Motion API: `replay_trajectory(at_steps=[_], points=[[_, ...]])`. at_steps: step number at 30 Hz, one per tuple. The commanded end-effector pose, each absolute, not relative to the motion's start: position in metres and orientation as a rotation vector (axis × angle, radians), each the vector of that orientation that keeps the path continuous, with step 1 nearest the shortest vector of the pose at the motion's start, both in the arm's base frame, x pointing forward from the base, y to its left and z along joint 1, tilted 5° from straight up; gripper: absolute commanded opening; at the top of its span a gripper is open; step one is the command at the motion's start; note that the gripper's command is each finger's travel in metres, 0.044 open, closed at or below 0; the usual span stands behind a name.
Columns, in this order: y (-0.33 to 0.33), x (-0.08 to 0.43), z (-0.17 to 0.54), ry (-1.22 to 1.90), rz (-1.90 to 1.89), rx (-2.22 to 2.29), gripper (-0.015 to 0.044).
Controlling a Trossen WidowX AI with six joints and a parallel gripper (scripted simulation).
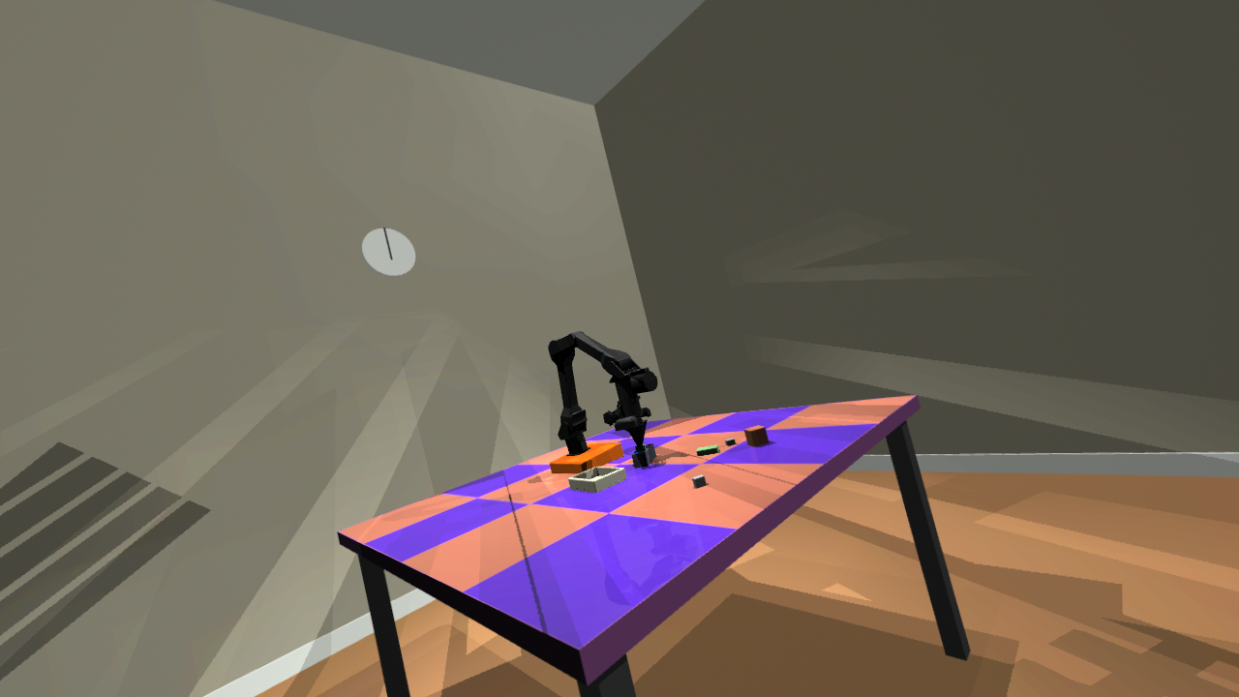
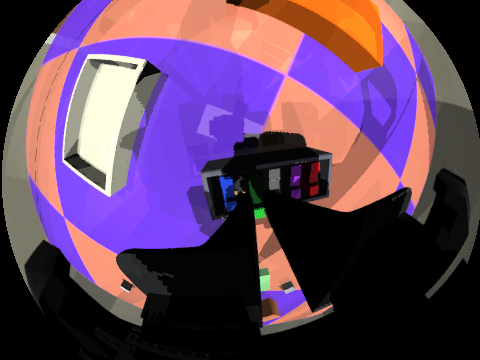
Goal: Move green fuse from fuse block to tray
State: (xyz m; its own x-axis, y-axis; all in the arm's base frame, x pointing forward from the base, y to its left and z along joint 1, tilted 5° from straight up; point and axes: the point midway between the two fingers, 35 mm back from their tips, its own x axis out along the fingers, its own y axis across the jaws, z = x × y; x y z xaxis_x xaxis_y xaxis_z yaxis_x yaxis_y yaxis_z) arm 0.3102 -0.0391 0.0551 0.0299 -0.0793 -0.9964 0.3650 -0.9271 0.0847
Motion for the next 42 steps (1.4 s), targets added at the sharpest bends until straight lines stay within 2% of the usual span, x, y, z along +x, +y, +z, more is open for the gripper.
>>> replay_trajectory(at_steps=[1,42], points=[[-0.039,0.311,0.058,0.287,-1.966,2.000,0.0000],[-0.037,0.310,0.078,0.287,-1.964,1.998,0.0000]])
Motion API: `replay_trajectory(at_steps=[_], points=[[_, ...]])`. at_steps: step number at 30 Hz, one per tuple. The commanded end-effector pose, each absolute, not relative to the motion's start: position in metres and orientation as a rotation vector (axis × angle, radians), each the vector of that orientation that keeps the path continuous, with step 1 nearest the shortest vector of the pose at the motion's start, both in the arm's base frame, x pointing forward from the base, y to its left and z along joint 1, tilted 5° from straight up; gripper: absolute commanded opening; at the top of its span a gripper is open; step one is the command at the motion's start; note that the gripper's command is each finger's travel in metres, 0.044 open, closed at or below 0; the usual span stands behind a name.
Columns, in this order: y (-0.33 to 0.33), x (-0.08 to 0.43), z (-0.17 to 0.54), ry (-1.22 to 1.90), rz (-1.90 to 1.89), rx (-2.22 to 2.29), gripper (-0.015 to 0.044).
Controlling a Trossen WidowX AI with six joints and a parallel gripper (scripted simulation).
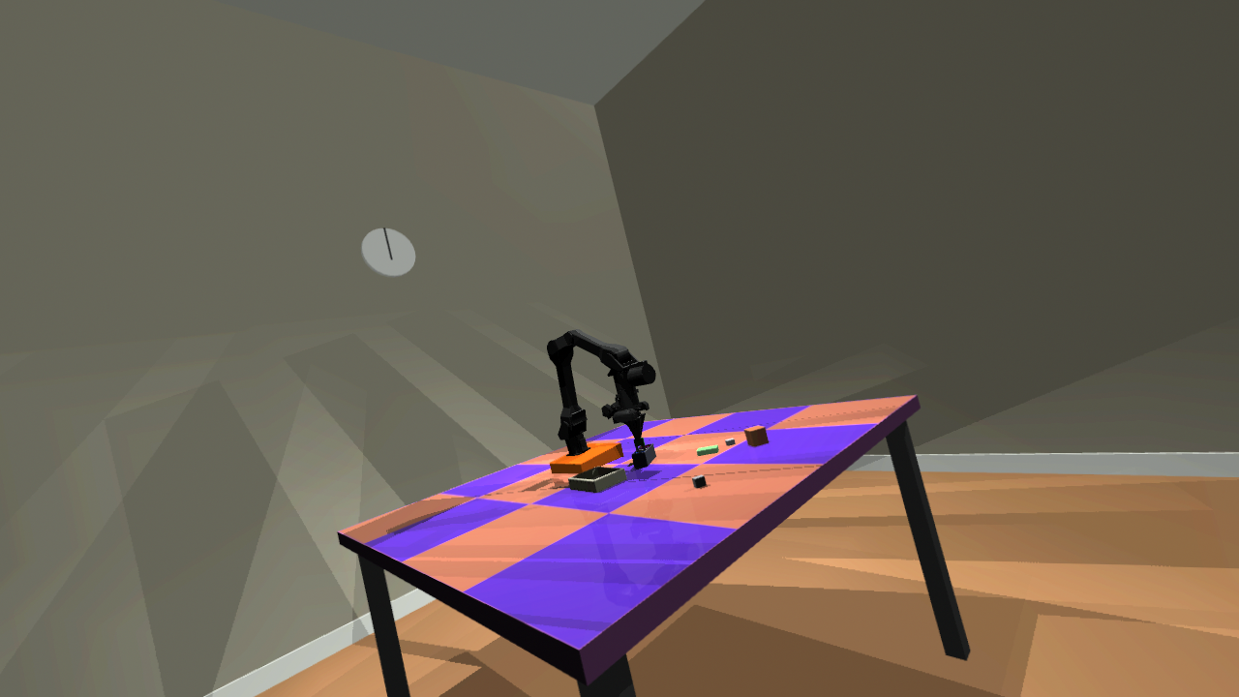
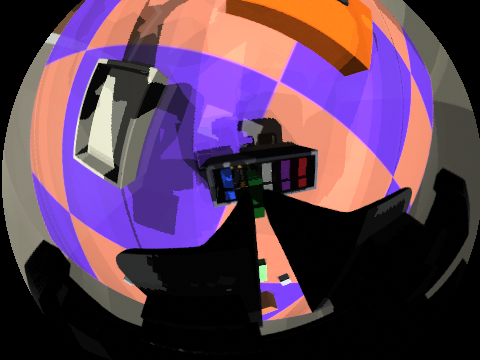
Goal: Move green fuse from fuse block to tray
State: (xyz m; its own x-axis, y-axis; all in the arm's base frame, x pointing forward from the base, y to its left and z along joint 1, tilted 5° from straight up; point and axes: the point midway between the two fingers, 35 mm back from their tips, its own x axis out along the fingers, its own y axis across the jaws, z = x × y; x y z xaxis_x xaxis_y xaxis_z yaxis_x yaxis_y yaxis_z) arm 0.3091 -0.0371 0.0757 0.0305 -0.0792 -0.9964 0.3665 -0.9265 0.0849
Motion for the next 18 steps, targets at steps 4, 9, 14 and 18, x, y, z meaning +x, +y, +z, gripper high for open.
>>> replay_trajectory(at_steps=[4,9,14,18], points=[[-0.037,0.310,0.083,0.287,-1.964,1.998,0.0000],[-0.036,0.309,0.091,0.287,-1.964,1.998,0.0000],[-0.036,0.309,0.099,0.287,-1.964,1.998,0.0000],[-0.036,0.309,0.100,0.287,-1.964,1.998,0.0000]])
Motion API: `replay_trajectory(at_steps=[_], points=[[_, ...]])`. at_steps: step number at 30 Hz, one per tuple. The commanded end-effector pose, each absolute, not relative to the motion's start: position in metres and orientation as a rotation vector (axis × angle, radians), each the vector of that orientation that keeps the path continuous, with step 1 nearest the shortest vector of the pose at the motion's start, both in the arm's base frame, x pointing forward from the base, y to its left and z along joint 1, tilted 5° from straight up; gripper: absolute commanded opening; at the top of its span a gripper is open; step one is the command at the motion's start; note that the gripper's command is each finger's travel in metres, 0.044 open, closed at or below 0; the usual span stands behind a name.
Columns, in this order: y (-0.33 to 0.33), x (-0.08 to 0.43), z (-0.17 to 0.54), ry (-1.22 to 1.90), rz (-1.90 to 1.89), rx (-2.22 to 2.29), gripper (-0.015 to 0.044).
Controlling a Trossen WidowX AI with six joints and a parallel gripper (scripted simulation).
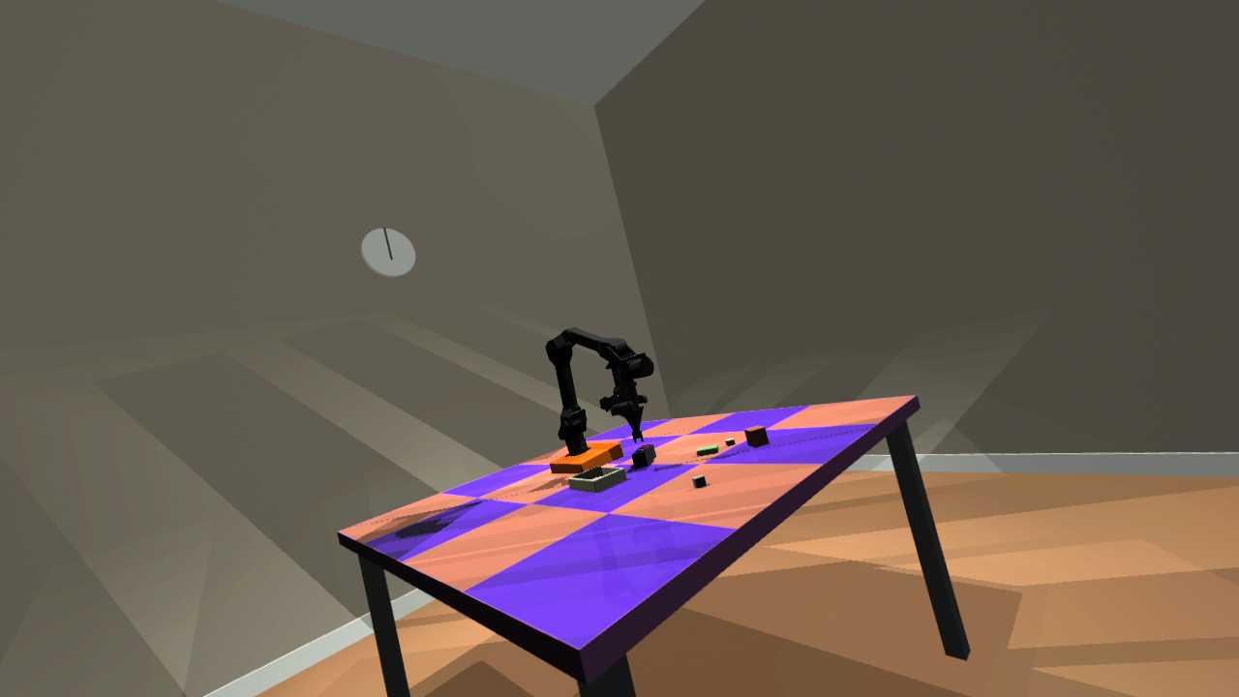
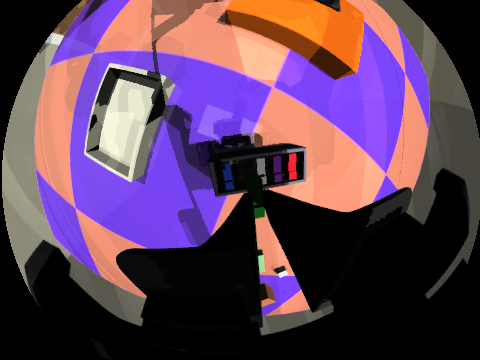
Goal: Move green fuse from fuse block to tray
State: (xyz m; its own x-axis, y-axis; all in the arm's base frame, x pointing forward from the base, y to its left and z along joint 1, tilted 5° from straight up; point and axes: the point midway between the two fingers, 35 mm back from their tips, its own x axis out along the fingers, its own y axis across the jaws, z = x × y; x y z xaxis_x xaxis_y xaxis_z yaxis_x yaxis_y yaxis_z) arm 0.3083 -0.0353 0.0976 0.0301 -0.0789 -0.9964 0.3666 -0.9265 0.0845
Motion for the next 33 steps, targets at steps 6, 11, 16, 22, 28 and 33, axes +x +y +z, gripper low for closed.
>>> replay_trajectory(at_steps=[6,11,16,22,28,33], points=[[-0.065,0.310,0.103,0.286,-1.964,1.997,0.0000],[-0.093,0.308,0.105,0.284,-1.964,1.996,0.0000],[-0.121,0.304,0.108,0.282,-1.964,1.995,0.0000],[-0.154,0.295,0.111,0.279,-1.963,1.993,0.0000],[-0.187,0.283,0.113,0.275,-1.963,1.989,0.0000],[-0.206,0.274,0.115,0.272,-1.963,1.987,0.0000]])
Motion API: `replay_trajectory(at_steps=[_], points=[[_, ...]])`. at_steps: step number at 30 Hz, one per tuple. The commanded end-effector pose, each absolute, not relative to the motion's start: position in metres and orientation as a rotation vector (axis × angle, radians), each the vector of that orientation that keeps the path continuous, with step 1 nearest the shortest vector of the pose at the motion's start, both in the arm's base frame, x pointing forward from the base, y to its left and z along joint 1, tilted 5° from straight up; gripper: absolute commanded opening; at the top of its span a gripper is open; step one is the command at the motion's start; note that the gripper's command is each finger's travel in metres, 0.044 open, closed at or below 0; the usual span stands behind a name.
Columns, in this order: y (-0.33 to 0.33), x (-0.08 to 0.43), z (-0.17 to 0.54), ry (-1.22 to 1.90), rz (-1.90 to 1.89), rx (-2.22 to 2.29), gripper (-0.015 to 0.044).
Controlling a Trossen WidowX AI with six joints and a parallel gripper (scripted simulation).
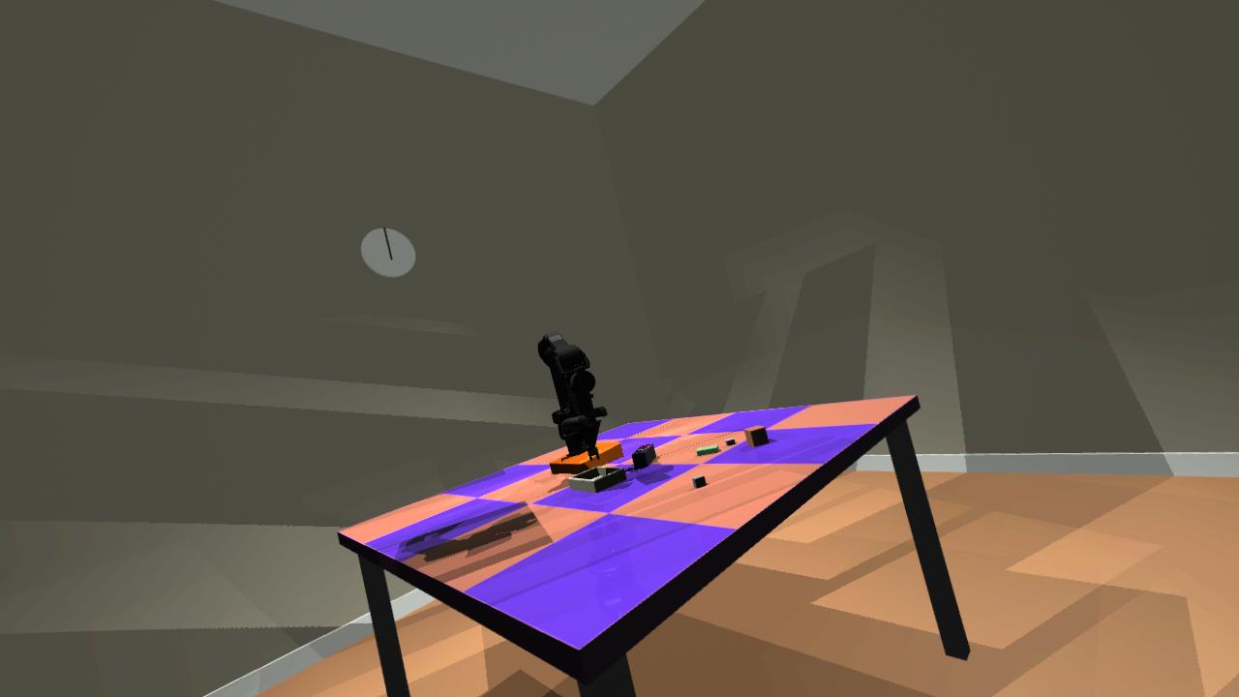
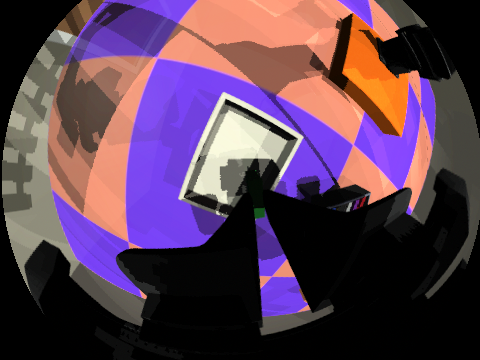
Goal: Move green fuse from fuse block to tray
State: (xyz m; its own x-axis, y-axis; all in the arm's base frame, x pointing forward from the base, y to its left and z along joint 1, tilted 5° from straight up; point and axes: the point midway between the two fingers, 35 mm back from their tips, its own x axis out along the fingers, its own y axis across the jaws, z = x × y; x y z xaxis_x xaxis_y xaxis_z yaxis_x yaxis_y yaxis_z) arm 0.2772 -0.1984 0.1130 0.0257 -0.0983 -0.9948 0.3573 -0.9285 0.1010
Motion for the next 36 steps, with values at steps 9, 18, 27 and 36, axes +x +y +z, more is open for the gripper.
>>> replay_trajectory(at_steps=[9,18,27,36], points=[[-0.207,0.275,0.105,0.272,-1.963,1.987,0.0000],[-0.208,0.276,0.090,0.272,-1.963,1.987,0.0000],[-0.209,0.276,0.076,0.272,-1.964,1.986,0.0000],[-0.210,0.275,0.079,0.267,-1.968,1.984,0.0210]])
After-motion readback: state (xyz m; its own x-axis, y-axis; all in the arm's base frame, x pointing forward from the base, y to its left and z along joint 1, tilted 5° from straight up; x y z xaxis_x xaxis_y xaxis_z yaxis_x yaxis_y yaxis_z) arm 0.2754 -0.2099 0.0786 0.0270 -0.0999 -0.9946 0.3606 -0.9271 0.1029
